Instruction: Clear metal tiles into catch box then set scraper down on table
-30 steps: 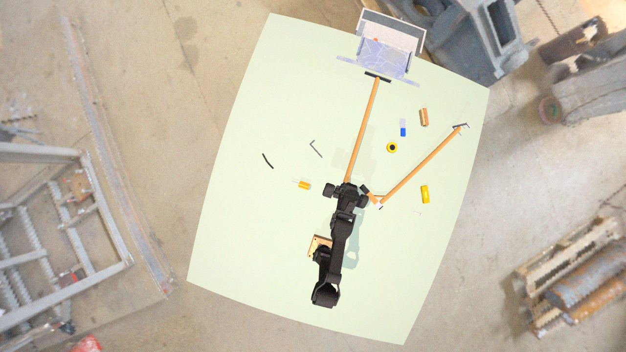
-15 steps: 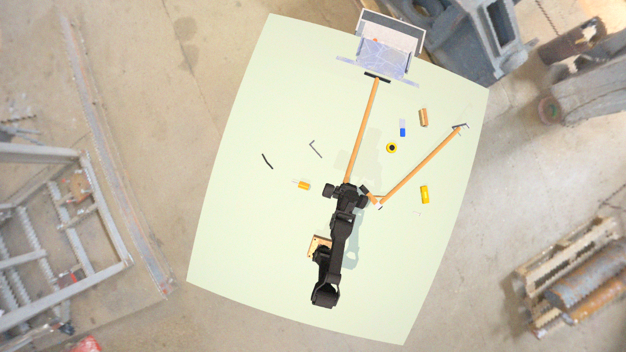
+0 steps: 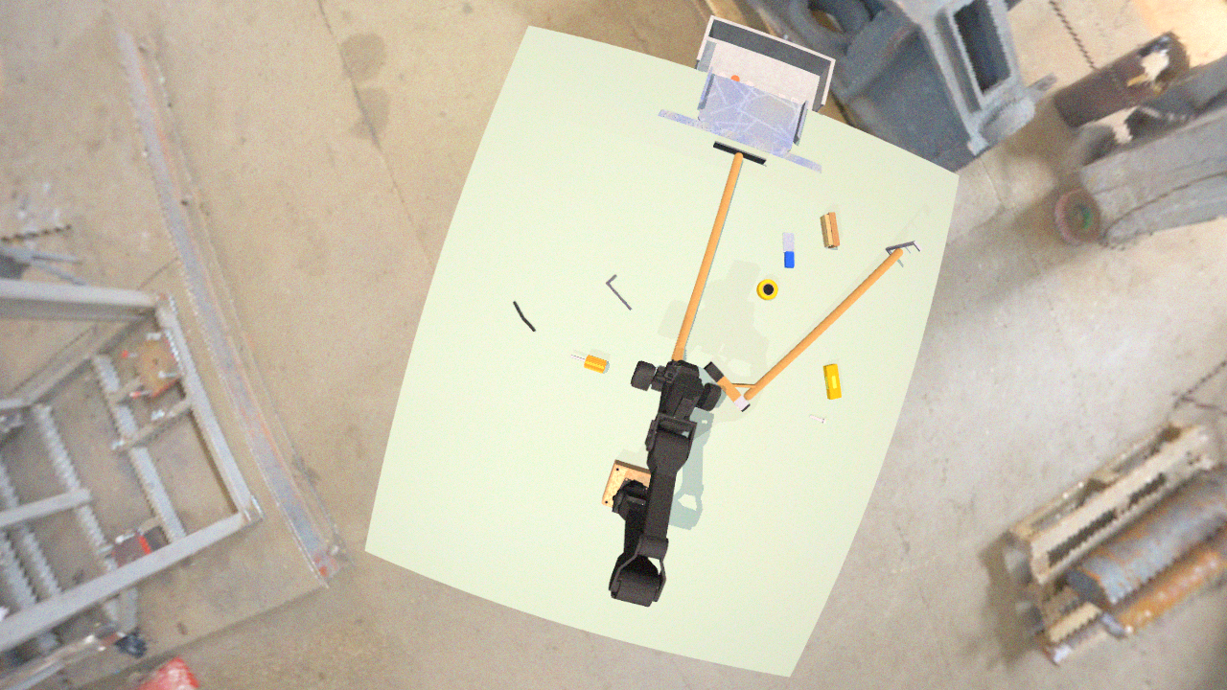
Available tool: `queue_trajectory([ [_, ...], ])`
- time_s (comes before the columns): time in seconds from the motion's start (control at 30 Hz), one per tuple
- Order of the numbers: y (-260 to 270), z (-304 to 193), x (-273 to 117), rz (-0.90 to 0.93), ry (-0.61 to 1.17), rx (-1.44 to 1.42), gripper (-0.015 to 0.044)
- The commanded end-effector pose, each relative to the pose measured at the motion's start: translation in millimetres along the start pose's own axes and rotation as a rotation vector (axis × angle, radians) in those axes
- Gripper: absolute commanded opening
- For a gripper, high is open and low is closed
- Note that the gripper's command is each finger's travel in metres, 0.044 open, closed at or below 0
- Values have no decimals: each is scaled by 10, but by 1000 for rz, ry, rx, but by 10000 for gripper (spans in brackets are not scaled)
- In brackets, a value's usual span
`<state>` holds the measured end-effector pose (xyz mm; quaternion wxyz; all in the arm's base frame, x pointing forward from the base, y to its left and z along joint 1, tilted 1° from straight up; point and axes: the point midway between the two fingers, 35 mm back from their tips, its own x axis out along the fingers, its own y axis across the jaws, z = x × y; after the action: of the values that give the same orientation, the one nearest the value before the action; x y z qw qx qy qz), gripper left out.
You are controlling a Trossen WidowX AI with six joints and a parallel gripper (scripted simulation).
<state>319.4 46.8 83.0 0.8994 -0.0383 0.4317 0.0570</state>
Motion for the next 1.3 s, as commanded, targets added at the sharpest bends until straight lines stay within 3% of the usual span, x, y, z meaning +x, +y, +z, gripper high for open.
queue_trajectory([
  [0.0,-6,20,-12,0,-10,1,0],
  [0.2,-28,7,5,0,-10,1,0],
  [0.77,-8,3,-12,3,-2,3,440],
  [1.27,-5,229,-368,3,-2,3,440],
])
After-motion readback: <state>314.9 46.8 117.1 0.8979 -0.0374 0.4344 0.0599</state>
